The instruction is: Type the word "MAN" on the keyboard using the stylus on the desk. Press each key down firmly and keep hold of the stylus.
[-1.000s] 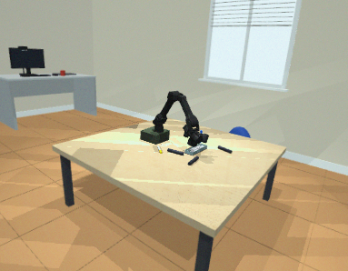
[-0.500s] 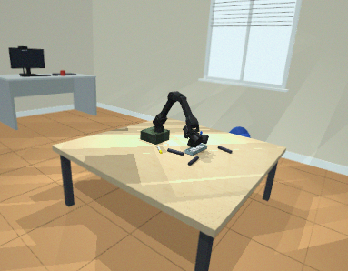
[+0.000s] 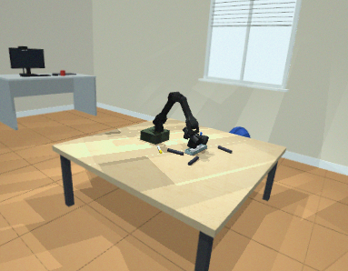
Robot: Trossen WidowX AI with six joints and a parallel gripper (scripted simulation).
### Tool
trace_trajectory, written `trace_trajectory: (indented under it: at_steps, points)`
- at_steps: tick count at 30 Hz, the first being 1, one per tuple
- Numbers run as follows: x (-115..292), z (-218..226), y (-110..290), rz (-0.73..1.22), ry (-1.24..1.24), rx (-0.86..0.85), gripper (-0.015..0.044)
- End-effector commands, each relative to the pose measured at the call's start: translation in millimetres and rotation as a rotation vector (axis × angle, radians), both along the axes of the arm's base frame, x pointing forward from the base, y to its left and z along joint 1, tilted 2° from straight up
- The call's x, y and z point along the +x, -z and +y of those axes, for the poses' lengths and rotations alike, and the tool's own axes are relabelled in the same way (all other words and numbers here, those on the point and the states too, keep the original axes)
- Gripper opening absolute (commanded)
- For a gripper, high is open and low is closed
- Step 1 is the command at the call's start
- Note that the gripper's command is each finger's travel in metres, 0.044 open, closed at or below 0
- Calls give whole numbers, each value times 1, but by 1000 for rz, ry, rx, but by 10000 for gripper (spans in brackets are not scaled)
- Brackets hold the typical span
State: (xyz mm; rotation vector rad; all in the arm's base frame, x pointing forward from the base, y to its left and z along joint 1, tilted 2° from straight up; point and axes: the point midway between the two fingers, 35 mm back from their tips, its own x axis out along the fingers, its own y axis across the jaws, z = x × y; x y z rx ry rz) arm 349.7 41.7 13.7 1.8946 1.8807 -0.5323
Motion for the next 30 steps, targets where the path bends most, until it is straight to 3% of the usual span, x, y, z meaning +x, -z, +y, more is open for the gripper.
trace_trajectory:
  at_steps: [1,10,17,26,30]
  points:
    - [0,0,1,3,2,2,81]
    - [0,0,-3,3,2,2,81]
    - [-1,2,-36,2,2,2,81]
    - [-2,1,-33,5,2,1,84]
    - [-1,-18,-38,1,91,-1,58]
